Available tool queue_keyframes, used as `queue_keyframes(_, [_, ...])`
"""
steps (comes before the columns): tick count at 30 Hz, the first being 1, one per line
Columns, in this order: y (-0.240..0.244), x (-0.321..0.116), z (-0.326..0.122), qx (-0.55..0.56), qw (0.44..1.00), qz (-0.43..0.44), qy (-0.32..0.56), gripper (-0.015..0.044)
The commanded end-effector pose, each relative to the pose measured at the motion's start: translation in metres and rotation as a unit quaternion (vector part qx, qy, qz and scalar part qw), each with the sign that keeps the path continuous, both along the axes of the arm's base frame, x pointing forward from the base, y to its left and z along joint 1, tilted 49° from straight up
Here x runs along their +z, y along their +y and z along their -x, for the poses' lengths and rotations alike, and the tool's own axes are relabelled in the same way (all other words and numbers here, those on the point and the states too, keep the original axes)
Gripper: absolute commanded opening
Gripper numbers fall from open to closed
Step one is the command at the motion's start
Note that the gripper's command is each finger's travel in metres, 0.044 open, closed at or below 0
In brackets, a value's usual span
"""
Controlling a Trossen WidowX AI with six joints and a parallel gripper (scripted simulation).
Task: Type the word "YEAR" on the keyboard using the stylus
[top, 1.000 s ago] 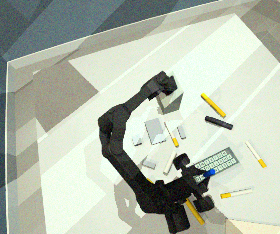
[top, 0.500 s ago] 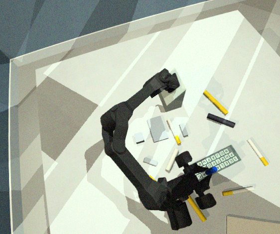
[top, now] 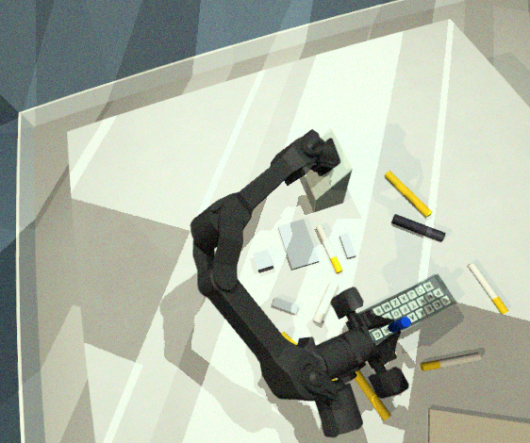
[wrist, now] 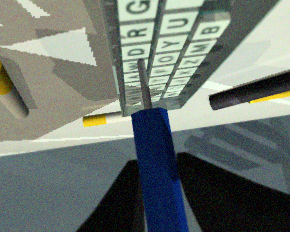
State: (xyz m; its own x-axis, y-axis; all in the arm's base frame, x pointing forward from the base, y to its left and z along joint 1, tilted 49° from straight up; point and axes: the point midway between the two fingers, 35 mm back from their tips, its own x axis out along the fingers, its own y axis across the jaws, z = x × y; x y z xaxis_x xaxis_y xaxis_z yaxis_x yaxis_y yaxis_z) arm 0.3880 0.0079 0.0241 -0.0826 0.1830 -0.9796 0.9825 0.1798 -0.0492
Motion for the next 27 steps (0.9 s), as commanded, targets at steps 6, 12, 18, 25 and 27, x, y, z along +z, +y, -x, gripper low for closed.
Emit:
queue_keyframes(6, [-0.0032, -0.0016, -0.0011, 0.003, 1.0, 0.002, -0.001, 0.0081])
queue_keyframes(12, [-0.0051, -0.0032, -0.0014, 0.003, 1.0, 0.002, -0.001, 0.0081])
queue_keyframes(18, [-0.0071, -0.0049, -0.0016, 0.003, 1.0, 0.002, -0.001, 0.0081])
queue_keyframes(25, [-0.0083, -0.006, -0.0018, 0.003, 1.0, 0.002, -0.001, 0.0081])
queue_keyframes(27, [-0.0087, -0.0064, -0.0019, 0.003, 1.0, 0.002, -0.001, 0.0081])
